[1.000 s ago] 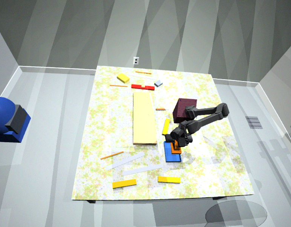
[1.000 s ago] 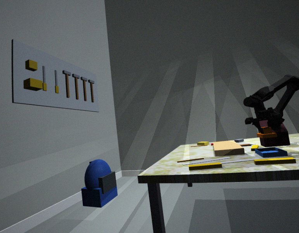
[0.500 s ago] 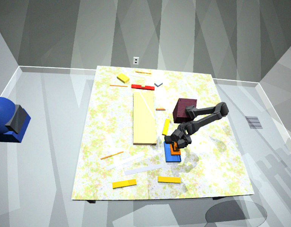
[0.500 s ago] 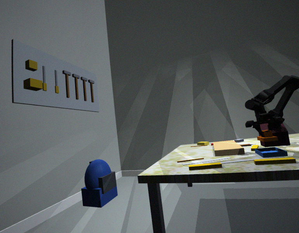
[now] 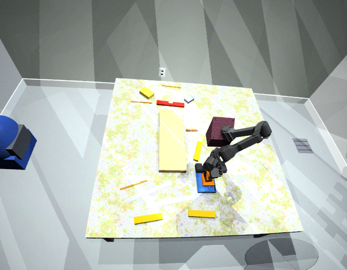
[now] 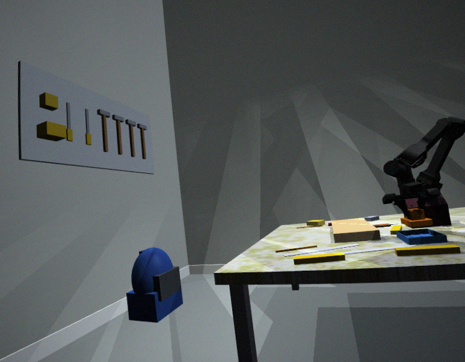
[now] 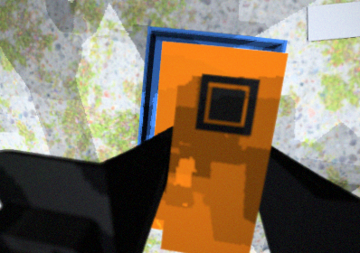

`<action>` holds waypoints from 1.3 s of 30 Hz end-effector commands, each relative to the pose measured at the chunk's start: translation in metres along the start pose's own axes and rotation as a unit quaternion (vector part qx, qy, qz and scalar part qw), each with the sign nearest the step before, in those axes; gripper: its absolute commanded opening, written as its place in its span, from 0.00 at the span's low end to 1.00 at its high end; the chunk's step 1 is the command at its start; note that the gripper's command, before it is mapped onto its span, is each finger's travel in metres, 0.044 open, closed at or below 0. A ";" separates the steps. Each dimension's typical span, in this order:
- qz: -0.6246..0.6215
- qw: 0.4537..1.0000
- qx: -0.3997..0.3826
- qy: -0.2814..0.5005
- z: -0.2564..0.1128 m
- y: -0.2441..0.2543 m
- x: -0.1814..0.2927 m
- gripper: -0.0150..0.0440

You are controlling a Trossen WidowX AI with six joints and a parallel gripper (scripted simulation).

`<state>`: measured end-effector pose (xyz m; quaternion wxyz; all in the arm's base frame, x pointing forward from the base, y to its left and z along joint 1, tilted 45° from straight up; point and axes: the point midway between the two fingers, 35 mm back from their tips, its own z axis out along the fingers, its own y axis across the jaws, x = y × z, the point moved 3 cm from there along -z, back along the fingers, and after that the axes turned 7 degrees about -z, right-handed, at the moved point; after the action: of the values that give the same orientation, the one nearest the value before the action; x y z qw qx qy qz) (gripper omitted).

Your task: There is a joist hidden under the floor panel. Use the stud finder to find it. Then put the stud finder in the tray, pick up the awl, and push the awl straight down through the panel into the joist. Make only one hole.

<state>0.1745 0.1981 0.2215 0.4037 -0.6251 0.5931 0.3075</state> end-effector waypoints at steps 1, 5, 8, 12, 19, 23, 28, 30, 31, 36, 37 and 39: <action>0.003 1.000 0.002 0.002 0.006 -0.001 0.002 0.25; 0.004 1.000 0.002 0.001 0.012 0.000 0.004 0.25; 0.004 1.000 0.003 0.000 0.016 0.000 0.005 0.25; 0.004 1.000 0.003 -0.001 0.022 0.002 0.006 0.25; 0.005 1.000 0.003 -0.003 0.030 0.003 0.008 0.25; 0.005 1.000 0.003 -0.003 0.035 0.004 0.009 0.25; 0.005 1.000 0.003 -0.004 0.043 0.004 0.011 0.25; 0.005 1.000 0.003 -0.004 0.046 0.005 0.012 0.25; 0.005 1.000 0.003 -0.004 0.048 0.005 0.013 0.25; 0.003 1.000 0.000 -0.005 0.048 0.007 0.012 0.30; 0.003 1.000 0.000 -0.005 0.048 0.007 0.012 0.34; 0.003 1.000 0.000 -0.005 0.048 0.007 0.012 0.43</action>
<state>0.1737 0.2345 0.1861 0.4058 -0.6217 0.5930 0.3119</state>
